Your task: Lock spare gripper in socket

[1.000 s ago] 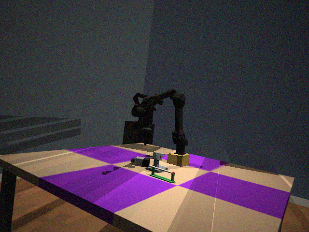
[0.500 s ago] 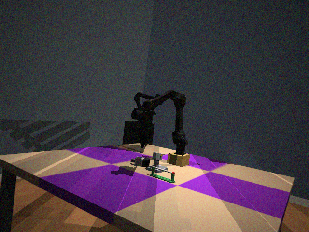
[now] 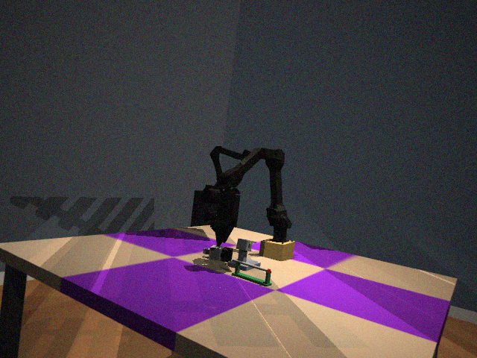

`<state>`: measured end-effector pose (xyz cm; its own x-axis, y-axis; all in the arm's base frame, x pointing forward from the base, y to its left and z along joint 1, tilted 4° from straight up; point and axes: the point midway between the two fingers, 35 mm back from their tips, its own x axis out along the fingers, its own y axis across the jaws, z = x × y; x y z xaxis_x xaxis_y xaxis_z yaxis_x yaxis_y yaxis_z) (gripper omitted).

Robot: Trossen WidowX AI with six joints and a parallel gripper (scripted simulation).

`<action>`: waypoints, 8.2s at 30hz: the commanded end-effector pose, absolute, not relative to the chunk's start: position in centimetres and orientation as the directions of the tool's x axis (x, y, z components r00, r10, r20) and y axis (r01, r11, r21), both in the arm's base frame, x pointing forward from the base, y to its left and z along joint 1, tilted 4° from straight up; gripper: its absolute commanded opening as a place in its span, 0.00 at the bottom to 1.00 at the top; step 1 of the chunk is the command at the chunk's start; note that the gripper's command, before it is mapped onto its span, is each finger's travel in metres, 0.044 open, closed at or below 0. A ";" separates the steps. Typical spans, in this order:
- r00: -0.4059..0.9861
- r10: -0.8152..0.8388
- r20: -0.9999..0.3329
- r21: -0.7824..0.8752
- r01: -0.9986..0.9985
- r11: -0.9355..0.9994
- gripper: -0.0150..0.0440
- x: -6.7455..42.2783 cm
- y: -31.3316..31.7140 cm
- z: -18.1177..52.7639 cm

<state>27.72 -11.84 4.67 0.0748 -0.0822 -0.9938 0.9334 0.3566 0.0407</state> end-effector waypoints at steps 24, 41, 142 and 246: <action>0.056 -0.080 -0.995 0.023 0.933 0.360 1.00 27.5 -12.2 -0.2; 0.055 -0.080 -0.995 0.023 0.933 0.360 0.71 27.5 -12.2 -0.6; 0.053 -0.086 -0.995 -0.049 0.492 0.869 0.92 25.1 -14.1 0.0; 0.477 -0.310 -0.822 -0.046 0.487 0.872 1.00 24.9 -13.9 3.2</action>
<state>25.06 -14.06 4.09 0.4862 -0.3210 -0.8127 0.4935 0.8684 -0.0477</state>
